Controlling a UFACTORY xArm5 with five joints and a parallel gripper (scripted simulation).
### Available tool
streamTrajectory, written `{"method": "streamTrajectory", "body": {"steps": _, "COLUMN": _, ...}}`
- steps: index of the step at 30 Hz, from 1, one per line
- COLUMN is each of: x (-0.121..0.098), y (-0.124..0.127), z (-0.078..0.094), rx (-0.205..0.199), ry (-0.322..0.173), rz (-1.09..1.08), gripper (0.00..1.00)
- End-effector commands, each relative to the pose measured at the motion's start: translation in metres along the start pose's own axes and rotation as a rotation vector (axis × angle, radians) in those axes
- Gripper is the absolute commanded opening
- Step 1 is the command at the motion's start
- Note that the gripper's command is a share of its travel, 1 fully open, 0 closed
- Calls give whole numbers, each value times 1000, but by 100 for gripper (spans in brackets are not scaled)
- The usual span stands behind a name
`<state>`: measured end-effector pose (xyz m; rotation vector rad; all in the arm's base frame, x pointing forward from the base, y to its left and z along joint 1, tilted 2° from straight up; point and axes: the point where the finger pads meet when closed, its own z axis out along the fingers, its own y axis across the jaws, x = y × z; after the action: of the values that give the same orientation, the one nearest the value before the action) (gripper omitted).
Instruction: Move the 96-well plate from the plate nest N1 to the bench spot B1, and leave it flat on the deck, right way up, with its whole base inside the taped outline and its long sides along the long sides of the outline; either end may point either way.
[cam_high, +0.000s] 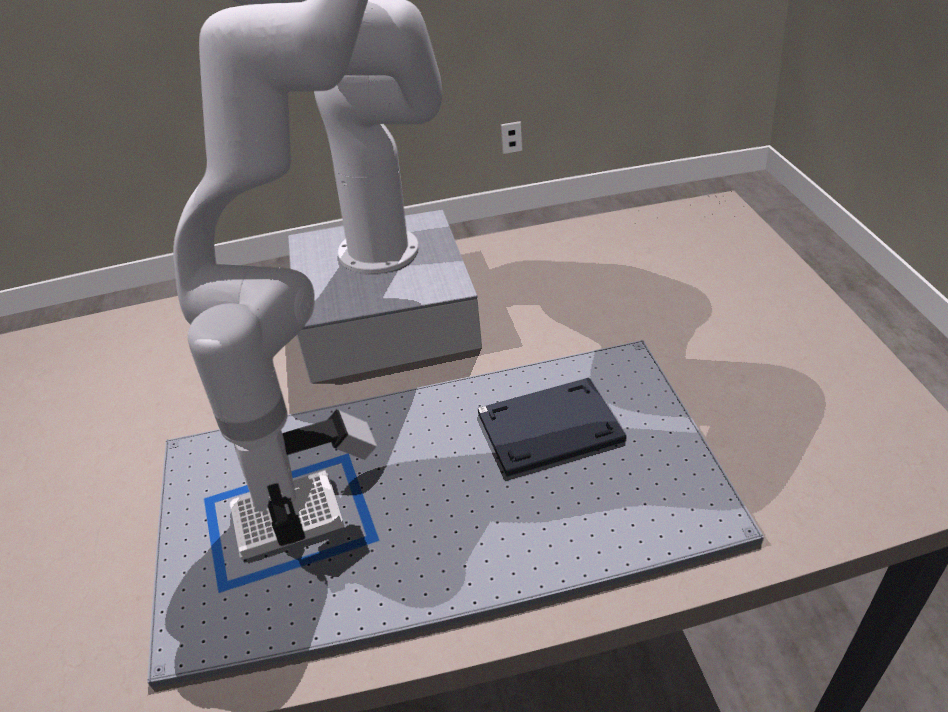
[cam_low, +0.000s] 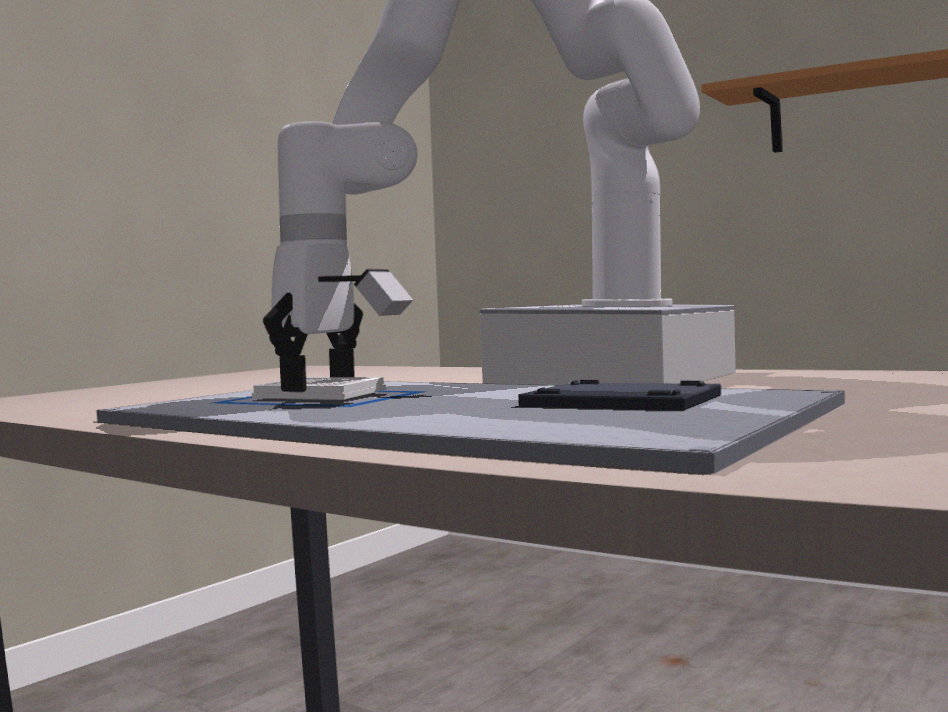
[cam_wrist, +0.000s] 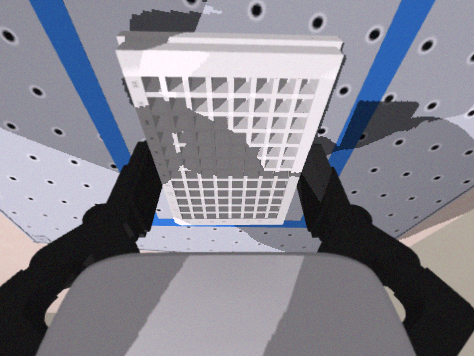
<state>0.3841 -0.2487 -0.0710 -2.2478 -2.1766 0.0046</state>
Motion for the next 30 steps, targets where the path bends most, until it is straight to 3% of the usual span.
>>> {"method": "streamTrajectory", "body": {"steps": 1, "x": -1, "y": 1, "z": 0, "rx": -3, "ry": -2, "rz": 0, "gripper": 0}}
{"method": "streamTrajectory", "body": {"steps": 18, "x": -1, "y": 1, "z": 2, "rx": -3, "ry": -2, "rz": 0, "gripper": 0}}
{"method": "streamTrajectory", "body": {"steps": 19, "x": -1, "y": 1, "z": 2, "rx": -3, "ry": -2, "rz": 0, "gripper": 100}}
{"method": "streamTrajectory", "body": {"steps": 30, "x": -1, "y": 1, "z": 2, "rx": -3, "ry": -2, "rz": 0, "gripper": 100}}
